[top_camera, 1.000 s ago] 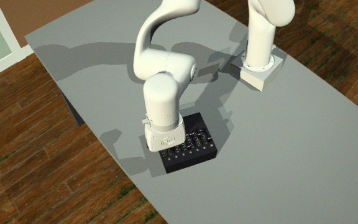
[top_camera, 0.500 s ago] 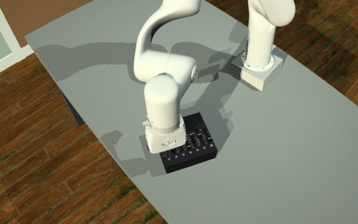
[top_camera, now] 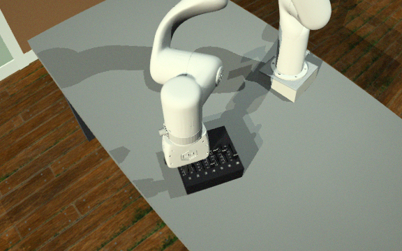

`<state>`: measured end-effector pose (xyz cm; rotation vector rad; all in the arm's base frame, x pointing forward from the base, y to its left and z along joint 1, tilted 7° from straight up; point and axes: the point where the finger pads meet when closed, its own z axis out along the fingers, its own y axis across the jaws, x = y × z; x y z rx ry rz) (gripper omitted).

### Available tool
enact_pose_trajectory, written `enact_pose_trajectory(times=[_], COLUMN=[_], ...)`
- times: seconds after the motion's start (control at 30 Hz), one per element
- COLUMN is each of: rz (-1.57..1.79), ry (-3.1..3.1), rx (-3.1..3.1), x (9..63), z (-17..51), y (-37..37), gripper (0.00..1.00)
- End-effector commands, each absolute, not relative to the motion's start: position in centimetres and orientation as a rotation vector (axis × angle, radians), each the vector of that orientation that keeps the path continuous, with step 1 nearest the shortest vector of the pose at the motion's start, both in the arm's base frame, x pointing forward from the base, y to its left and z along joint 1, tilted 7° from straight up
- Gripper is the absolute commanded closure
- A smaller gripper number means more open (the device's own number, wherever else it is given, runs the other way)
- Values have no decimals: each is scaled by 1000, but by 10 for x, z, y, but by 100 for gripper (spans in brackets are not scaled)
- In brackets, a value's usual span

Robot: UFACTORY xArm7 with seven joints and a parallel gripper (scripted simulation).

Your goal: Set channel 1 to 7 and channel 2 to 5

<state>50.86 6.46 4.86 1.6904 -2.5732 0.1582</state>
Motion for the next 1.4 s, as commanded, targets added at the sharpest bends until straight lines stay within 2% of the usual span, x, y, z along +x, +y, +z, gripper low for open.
enact_pose_trajectory(times=[0.0,0.87,1.13,1.37], rz=[159,158,148,118], ry=[-2575,-2546,-2411,-2035], rx=[1692,1730,1894,2258], x=[509,509,506,499], z=[59,68,68,67], y=[66,66,61,49], gripper=[100,100,100,100])
